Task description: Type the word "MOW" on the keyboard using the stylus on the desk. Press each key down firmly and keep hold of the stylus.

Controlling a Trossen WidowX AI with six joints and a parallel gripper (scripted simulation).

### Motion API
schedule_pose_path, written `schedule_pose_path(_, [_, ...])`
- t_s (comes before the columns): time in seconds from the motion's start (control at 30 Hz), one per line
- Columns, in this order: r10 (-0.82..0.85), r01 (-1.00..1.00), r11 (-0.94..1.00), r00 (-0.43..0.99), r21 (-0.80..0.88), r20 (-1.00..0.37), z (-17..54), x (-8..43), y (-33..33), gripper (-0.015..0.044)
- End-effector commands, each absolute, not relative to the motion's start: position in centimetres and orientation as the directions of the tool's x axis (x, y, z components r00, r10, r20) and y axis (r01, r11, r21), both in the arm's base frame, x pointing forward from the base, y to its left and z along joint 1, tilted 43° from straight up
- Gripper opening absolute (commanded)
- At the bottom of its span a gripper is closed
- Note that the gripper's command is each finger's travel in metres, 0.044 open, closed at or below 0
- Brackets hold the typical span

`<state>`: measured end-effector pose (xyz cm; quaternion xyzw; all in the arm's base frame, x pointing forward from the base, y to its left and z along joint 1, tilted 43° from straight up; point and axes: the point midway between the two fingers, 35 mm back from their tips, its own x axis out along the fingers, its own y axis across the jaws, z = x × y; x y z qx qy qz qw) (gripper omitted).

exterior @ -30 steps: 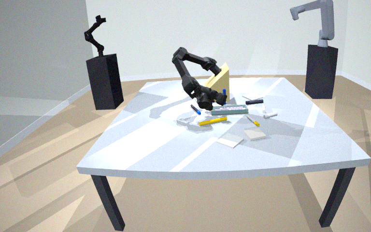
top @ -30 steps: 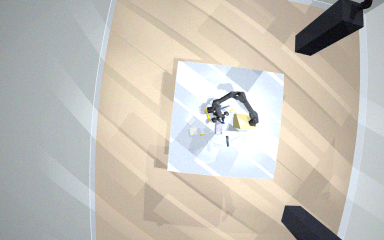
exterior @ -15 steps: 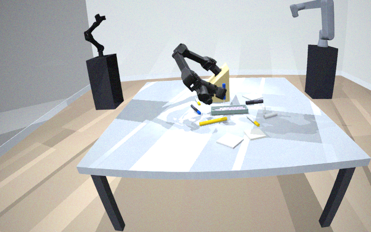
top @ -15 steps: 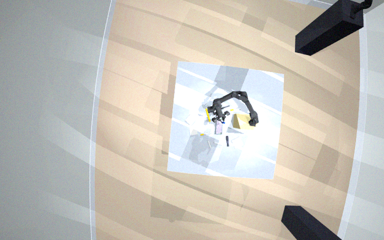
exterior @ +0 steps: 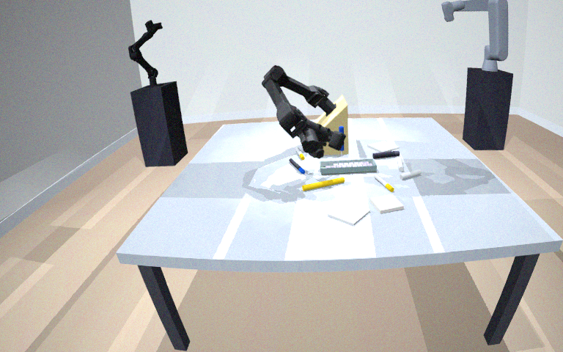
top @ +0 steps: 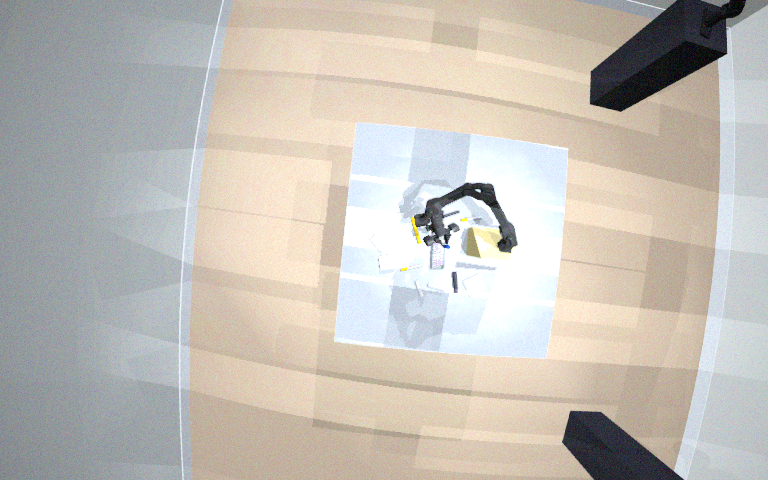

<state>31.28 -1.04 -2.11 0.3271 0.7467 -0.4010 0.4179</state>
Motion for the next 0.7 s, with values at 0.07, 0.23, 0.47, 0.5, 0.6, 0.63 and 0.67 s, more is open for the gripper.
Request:
schedule_pose_path(0.07, [0.163,0.823,0.461,-0.447,-0.333,-0.879,-4.6,31.0,1.8,0.0])
schedule_pose_path(0.23, [0.169,0.822,0.458,-0.453,-0.338,-0.875,-7.2,30.4,4.9,0.0])
schedule_pose_path(0.47, [0.171,0.822,0.456,-0.457,-0.341,-0.873,-8.5,29.9,6.3,0.0])
schedule_pose_path(0.5, [0.171,0.822,0.456,-0.457,-0.341,-0.873,-8.7,30.0,6.1,0.0])
schedule_pose_path(0.6, [0.17,0.822,0.456,-0.457,-0.341,-0.873,-9.5,30.1,5.3,0.0])
schedule_pose_path(0.63, [0.17,0.822,0.456,-0.457,-0.341,-0.873,-9.8,30.2,5.1,0.0])
schedule_pose_path(0.67, [0.17,0.822,0.456,-0.457,-0.341,-0.873,-9.8,30.2,5.0,0.0])
